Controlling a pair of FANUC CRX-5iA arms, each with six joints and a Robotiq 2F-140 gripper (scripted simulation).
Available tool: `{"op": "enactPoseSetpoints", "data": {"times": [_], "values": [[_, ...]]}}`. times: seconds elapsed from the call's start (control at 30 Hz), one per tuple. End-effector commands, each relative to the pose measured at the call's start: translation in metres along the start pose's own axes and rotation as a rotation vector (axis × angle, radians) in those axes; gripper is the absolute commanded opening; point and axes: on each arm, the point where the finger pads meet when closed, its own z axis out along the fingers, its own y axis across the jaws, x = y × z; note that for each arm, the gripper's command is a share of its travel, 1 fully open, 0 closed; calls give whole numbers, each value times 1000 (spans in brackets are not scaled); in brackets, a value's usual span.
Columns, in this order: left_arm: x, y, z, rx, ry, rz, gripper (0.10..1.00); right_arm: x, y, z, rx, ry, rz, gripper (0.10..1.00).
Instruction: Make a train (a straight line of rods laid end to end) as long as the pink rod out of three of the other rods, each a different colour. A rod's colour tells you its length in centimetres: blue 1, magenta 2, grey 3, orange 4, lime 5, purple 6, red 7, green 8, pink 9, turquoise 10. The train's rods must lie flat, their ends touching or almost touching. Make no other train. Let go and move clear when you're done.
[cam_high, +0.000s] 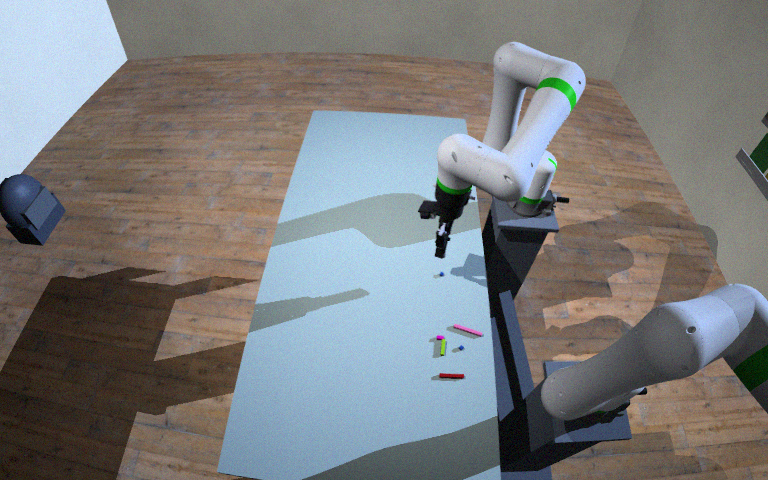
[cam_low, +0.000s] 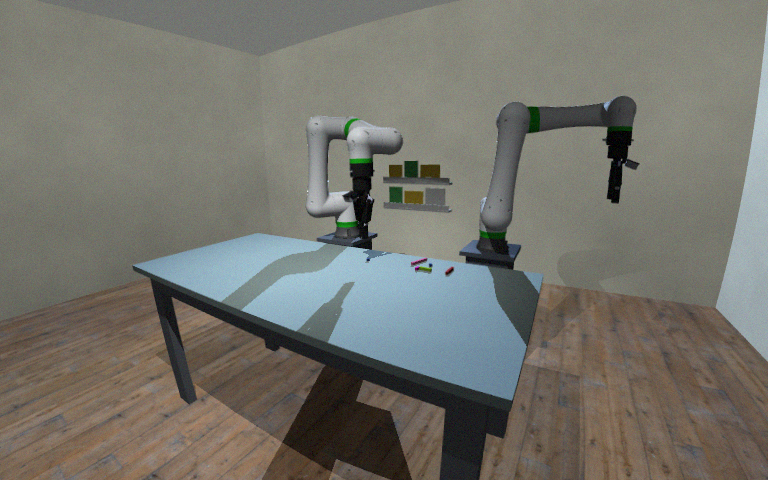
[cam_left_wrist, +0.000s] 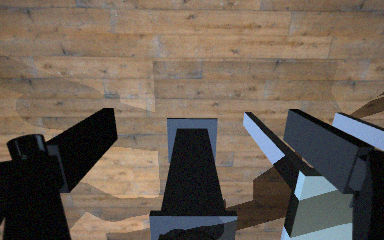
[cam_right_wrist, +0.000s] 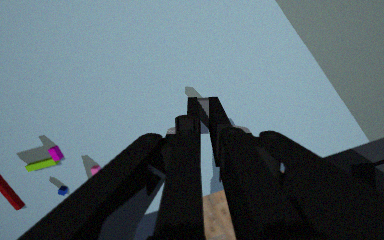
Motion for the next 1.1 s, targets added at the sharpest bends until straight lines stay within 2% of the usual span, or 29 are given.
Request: {"op": "enactPoseSetpoints", "data": {"times": [0.0,0.63,0.8,1.07], "values": [[0,0,-1,0,2,0,1000,6,5,-1,3,7,58,124],[0,0,-1,0,2,0,1000,7,5,4,3,7,58,124],[0,0,-1,0,2,0,1000,7,5,18,3,7,58,124],[0,0,-1,0,2,0,1000,7,4,52,3,7,58,124]]}}
